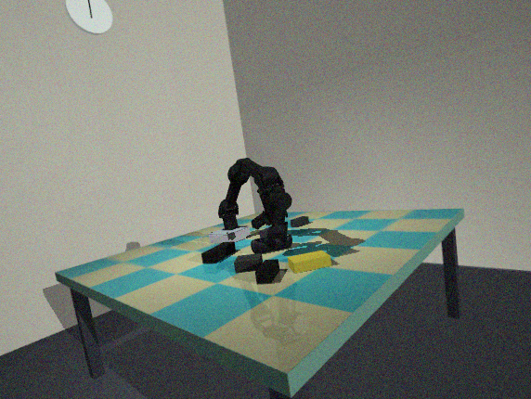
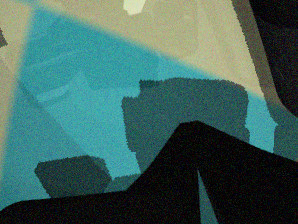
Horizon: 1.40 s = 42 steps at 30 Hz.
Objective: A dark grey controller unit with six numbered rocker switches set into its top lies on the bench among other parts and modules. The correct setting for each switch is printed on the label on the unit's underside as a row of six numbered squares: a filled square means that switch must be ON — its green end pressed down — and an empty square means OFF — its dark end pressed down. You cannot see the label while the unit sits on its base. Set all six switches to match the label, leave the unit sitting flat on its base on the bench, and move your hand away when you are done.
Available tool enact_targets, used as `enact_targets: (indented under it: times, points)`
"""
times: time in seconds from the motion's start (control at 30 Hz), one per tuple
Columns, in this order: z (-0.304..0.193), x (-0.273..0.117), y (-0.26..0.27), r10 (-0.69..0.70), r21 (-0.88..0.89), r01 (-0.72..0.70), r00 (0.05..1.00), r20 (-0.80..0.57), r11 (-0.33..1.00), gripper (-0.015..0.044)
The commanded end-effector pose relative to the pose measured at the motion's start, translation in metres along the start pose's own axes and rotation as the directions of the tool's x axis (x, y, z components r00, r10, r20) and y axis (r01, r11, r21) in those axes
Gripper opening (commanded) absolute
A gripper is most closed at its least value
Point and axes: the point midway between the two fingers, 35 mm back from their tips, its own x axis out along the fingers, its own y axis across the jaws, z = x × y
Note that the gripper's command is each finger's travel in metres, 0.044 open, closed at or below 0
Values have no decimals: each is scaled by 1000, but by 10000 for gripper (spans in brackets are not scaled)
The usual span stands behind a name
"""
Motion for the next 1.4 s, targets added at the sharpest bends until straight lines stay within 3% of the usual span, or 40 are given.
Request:
enact_targets:
  times: [0.0, 0.6, 1.37]
  points:
    - [-10, -28, 12, 113, -64, -111, 993, 31, 992, 0]
    - [11, -42, -13, 217, -165, -209, 976, 33, 964, 0]
    - [89, -25, -96, 416, -346, -380, 909, 34, 858, 0]
